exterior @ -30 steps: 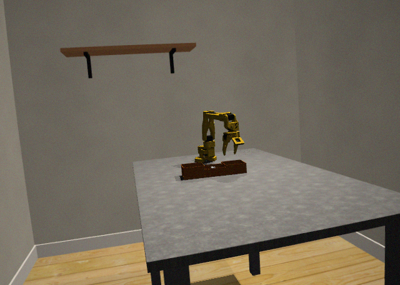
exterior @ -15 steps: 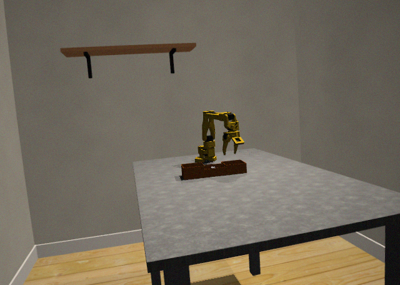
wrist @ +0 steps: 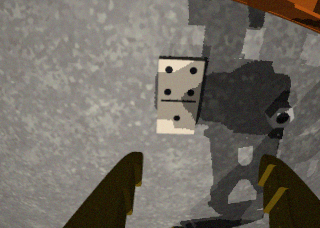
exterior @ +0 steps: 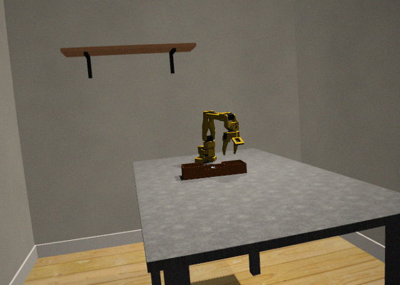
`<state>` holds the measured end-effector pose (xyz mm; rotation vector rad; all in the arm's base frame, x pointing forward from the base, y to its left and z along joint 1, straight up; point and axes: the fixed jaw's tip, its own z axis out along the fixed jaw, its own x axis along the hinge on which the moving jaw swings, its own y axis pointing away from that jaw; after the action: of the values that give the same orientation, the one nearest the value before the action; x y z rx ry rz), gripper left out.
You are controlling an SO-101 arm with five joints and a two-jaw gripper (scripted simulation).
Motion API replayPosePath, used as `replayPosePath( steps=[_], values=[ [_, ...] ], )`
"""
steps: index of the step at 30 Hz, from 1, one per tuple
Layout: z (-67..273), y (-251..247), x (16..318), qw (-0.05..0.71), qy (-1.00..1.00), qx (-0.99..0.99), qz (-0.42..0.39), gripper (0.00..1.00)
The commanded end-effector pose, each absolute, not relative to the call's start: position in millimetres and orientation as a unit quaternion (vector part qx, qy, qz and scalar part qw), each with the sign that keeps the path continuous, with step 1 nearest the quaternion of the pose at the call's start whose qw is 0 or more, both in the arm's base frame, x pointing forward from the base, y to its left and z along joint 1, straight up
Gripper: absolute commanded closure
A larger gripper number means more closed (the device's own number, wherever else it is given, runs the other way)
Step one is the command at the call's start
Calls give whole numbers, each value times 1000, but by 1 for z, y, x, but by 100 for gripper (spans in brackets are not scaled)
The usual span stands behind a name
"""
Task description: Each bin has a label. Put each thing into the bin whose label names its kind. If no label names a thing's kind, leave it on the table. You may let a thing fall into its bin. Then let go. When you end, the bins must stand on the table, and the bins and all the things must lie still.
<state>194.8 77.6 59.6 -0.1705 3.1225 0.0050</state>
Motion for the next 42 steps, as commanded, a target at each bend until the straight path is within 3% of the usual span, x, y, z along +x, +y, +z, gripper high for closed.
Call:
replayPosePath(
  steps=[1, 23, 42],
  values=[
    [66, 79, 195, 20, 998, -55, 6, 71],
    [56, 80, 197, 20, 998, -55, 6, 71],
    [23, 81, 198, 20, 998, -55, 6, 71]
  ],
)
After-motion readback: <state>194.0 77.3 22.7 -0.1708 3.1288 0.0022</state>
